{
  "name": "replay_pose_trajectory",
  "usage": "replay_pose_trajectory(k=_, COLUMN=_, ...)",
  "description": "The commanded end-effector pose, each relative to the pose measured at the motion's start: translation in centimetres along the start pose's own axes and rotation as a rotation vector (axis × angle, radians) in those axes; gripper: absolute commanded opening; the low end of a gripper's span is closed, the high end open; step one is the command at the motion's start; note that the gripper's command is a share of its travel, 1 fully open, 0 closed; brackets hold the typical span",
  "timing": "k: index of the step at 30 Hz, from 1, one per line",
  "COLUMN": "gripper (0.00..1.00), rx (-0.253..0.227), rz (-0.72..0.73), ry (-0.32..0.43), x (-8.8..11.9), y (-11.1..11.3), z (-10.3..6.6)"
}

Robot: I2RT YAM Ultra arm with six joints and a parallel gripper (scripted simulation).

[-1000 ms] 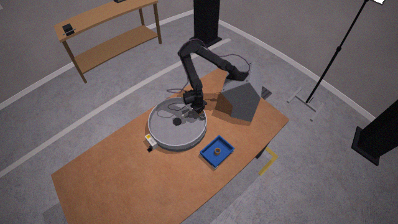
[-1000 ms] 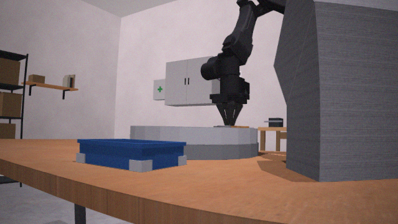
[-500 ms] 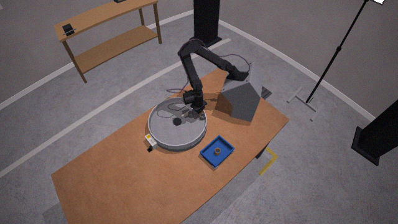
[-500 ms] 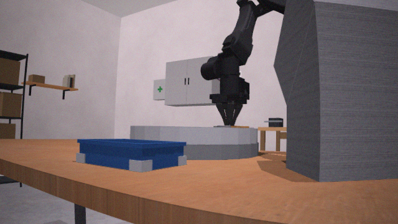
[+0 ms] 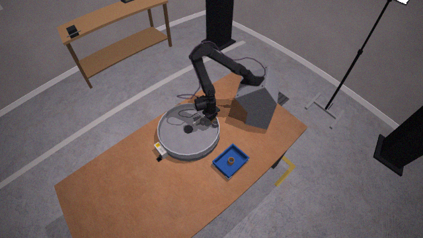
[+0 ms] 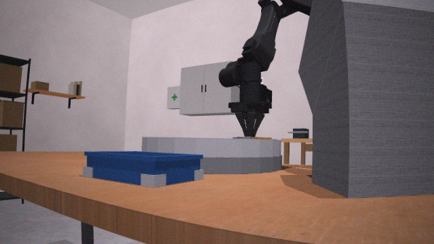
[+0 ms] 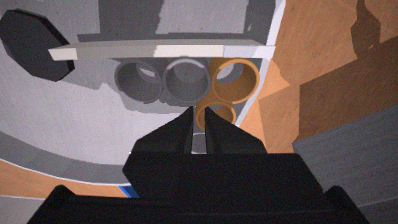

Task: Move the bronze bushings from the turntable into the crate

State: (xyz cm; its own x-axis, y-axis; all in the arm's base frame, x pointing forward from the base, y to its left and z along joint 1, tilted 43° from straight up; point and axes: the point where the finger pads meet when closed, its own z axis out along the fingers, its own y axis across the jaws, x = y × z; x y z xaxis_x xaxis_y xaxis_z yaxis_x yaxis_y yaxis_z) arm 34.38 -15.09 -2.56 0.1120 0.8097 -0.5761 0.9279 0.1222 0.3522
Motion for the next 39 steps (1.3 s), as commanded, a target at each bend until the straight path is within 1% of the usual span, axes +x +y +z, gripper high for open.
replay_pose_trajectory(k=1, gripper=0.13, rx=-0.021, rz=-0.006, ry=-0.007, x=0.01, y=1.12, z=0.13)
replay_pose_trajectory(k=30, gripper=0.13, rx=-0.020, rz=-0.001, ry=-0.009, x=-0.13, y=1.05, z=0.36)
replay_pose_trajectory(k=31, gripper=0.13, rx=-0.011, rz=-0.010, ry=-0.005, x=0.15, y=0.53, z=0.36)
replay_pose_trajectory(k=33, gripper=0.13, rx=-0.021, rz=-0.006, ry=-0.008, x=-0.11, y=0.83, z=-0.03)
replay_pose_trajectory(k=39, gripper=0.13, rx=-0.016, rz=-0.009, ry=-0.006, x=-0.07, y=0.71, z=-0.03)
